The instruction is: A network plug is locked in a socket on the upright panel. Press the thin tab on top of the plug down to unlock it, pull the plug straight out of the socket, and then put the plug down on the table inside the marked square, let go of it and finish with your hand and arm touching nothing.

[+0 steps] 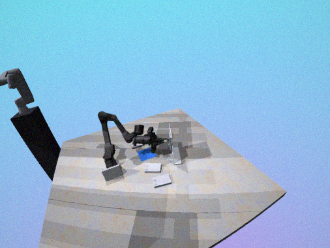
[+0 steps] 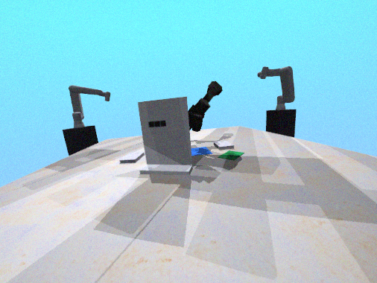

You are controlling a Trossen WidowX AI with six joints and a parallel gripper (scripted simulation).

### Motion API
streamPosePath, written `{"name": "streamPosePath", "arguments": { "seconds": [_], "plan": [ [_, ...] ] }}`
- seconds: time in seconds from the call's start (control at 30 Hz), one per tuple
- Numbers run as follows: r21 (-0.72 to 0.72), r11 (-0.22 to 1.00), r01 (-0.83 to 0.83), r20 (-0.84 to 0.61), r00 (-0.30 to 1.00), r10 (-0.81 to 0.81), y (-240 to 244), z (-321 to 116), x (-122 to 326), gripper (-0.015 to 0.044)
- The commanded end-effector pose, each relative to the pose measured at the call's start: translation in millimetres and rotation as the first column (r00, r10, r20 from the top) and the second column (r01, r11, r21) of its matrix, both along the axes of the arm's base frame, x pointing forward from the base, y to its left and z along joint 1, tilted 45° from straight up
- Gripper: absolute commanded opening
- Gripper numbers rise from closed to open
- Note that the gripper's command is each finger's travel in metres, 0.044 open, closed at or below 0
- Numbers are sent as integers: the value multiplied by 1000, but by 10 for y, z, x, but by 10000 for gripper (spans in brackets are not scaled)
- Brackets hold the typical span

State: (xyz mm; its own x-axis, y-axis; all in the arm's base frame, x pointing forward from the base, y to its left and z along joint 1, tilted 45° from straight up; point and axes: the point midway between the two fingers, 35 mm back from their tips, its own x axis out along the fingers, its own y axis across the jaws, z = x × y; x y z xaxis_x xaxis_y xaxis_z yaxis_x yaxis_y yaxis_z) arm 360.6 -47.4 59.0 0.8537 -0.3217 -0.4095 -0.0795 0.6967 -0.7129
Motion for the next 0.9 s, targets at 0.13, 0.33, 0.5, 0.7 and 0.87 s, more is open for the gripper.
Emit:
{"name": "streamPosePath", "arguments": {
  "seconds": [0.13, 0.33, 0.5, 0.7, 0.87],
  "plan": [
    [2, 1000, 6, 5, 1000, -6, -1, 24, -49, 0],
    [2, 1000, 6, 5, 1000, -6, 3, 31, -79, 0],
    [2, 1000, 6, 4, 1000, -6, 6, 36, -103, 0],
    [2, 1000, 6, 4, 1000, -6, 10, 42, -133, 0],
    [2, 1000, 6, 4, 1000, -6, 13, 48, -155, 0]
  ]
}}
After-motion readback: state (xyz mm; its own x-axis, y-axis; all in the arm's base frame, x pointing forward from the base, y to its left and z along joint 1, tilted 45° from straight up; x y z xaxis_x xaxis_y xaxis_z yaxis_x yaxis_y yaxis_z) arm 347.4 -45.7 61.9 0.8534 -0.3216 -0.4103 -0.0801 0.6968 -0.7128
